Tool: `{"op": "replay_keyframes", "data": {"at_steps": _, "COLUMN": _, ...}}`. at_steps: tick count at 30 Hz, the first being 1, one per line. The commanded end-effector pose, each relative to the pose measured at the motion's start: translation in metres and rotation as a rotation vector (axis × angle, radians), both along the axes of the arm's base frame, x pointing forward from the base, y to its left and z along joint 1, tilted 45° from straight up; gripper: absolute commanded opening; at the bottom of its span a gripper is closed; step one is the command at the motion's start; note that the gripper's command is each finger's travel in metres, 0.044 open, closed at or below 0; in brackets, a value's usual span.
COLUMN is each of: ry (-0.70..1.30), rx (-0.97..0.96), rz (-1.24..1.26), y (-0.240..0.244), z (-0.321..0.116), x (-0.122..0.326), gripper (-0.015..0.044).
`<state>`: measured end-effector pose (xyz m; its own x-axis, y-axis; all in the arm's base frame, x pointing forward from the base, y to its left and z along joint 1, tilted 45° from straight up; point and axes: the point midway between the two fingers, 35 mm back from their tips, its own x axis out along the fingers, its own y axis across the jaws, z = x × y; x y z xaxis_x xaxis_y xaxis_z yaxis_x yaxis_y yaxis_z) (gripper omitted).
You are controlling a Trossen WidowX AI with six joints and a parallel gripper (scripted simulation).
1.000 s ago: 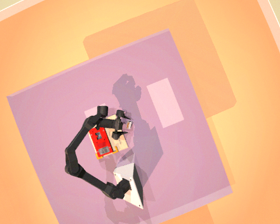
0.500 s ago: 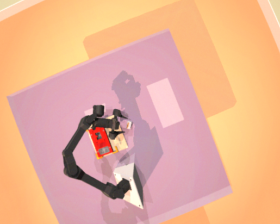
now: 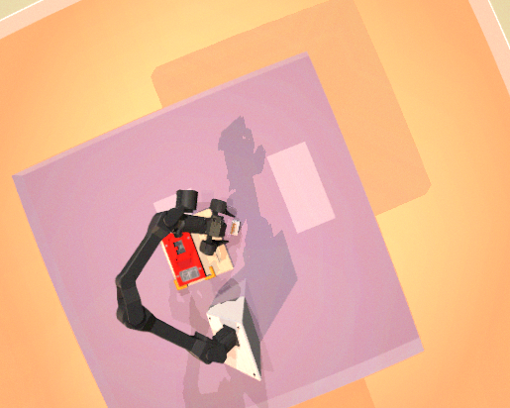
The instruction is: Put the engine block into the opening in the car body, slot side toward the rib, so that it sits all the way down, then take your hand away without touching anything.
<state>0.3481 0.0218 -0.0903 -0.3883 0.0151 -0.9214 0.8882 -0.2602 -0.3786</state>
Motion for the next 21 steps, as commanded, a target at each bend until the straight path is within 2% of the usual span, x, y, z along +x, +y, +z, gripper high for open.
{"op": "replay_keyframes", "data": {"at_steps": 1, "ry": -0.002, "rx": 0.129, "rz": -0.050, "y": -0.009, "z": 0.000, "x": -0.005, "gripper": 0.0440}}
{"op": "replay_keyframes", "data": {"at_steps": 11, "ry": -0.085, "rx": 0.427, "rz": -0.165, "y": -0.028, "z": 0.008, "x": -0.007, "gripper": 0.0440}}
{"op": "replay_keyframes", "data": {"at_steps": 21, "ry": -0.256, "rx": 0.691, "rz": -0.273, "y": -0.052, "z": 0.025, "x": -0.005, "gripper": 0.0440}}
